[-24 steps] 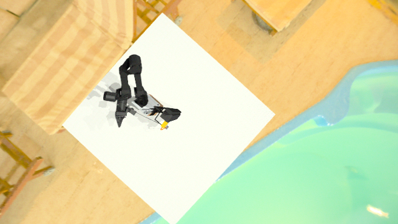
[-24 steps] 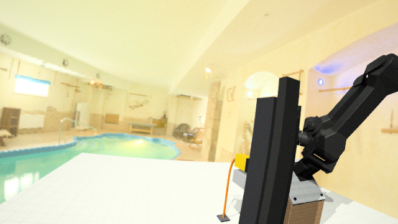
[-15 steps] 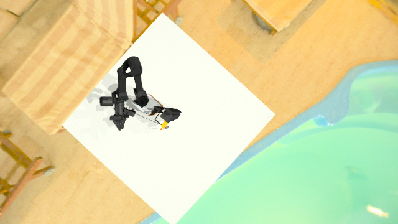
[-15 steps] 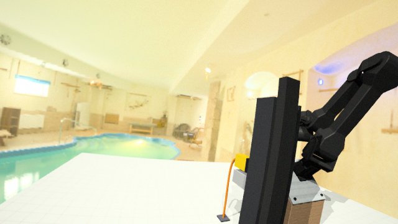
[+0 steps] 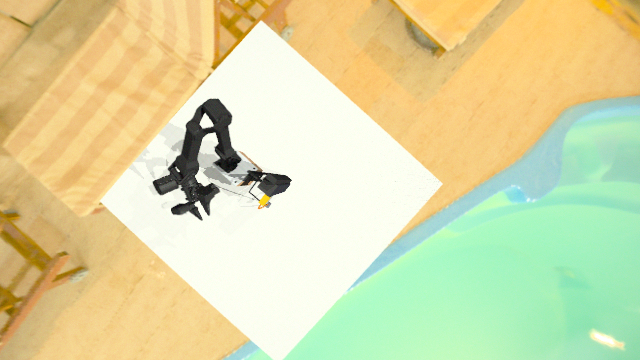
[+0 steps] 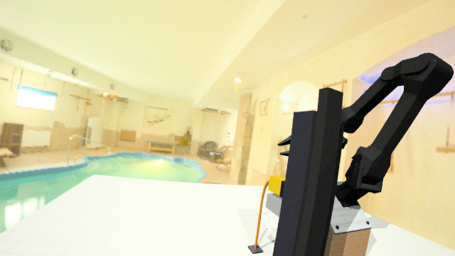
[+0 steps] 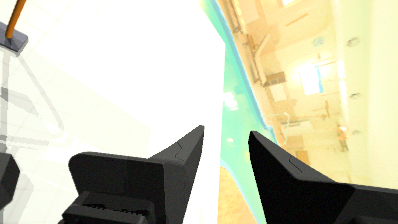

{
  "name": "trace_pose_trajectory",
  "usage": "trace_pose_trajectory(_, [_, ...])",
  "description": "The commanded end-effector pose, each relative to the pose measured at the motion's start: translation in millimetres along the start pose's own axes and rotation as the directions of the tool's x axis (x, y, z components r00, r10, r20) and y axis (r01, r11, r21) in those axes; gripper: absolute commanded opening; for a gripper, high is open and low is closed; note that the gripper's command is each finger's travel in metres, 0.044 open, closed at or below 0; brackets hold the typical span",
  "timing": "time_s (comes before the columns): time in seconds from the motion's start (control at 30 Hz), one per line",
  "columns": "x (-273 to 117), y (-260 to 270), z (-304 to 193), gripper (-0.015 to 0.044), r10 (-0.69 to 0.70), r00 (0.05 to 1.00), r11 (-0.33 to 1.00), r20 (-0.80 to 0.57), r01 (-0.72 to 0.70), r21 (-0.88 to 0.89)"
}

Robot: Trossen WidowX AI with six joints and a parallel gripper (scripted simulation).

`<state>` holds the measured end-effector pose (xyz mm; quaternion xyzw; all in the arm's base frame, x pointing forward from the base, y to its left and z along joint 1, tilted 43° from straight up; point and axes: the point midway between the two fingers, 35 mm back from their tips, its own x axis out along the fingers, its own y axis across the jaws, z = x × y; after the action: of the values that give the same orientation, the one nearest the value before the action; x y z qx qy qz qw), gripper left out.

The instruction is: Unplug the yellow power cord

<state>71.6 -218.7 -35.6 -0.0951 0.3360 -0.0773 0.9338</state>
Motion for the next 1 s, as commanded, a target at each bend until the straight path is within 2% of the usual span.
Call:
trace_pose_trajectory(0.0, [42.8,15.5,50.2,0.0160,0.414,0.907,0.685,-0.071,-0.259,0.681])
trace_pose_trajectory(0.23, [53.2,27.8,72.1,0.0160,0.540,0.833,0.481,-0.120,-0.189,0.856])
trace_pose_trajectory(0.5, [61.0,45.4,98.3,0.0160,0.662,0.725,0.274,-0.191,0.004,0.962])
trace_pose_trajectory(0.73, [63.9,63.6,121.9,0.0160,0.743,0.614,0.145,-0.266,0.241,0.960])
trace_pose_trajectory(0.97, [62.7,83.9,145.8,0.0160,0.798,0.490,0.072,-0.351,0.500,0.863])
